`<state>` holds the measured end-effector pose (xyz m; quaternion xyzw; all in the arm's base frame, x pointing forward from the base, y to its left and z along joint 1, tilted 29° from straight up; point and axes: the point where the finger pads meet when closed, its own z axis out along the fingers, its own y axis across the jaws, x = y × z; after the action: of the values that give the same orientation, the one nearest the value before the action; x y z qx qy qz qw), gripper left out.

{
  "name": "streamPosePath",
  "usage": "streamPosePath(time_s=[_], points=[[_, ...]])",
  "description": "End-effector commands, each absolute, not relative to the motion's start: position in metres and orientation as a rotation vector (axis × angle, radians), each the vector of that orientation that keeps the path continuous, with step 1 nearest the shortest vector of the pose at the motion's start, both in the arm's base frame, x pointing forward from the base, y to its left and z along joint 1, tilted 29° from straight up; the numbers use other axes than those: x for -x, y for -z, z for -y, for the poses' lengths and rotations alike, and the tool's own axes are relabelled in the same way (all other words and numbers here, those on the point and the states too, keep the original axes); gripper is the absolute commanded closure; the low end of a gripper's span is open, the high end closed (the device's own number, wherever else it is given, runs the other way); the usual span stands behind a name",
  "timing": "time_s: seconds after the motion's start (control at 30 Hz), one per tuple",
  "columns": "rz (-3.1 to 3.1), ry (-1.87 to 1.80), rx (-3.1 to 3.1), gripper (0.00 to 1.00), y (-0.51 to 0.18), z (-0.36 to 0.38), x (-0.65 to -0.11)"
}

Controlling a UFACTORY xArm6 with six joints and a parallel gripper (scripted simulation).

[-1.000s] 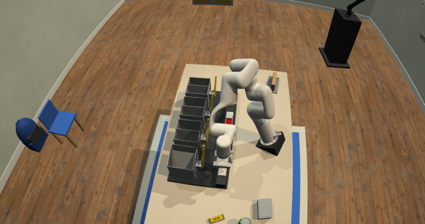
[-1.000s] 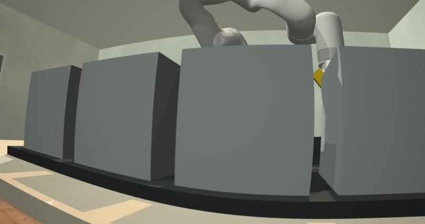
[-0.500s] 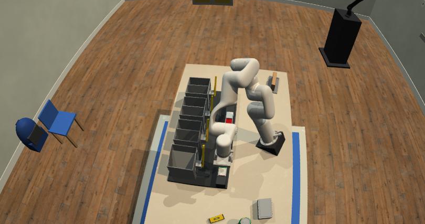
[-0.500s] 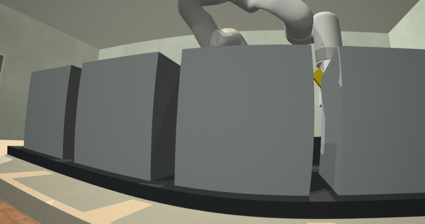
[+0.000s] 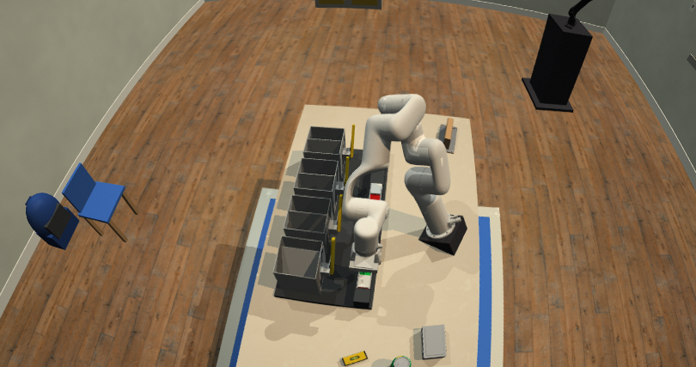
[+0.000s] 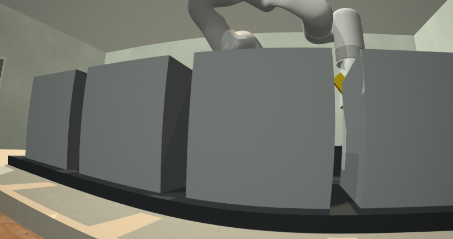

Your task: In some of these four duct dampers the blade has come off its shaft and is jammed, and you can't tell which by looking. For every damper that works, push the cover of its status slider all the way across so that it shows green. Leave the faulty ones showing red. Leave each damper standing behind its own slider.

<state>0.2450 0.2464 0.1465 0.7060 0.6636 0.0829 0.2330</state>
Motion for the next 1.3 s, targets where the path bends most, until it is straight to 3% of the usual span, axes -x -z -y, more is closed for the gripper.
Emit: streamPosePath(time_s=[0.0,0.8,0.83,1.27], points=[[-1.823,-0.232,-1.940,1.00,-0.157,-0.250,-0.241],[-1.823,-0.232,-1.940,1.00,-0.172,-0.253,-0.234],[-1.823,-0.232,-1.940,0.00,-0.172,-0.253,-0.234],[-1.823,-0.232,-1.940,0.00,-0.190,-0.258,-0.225]])
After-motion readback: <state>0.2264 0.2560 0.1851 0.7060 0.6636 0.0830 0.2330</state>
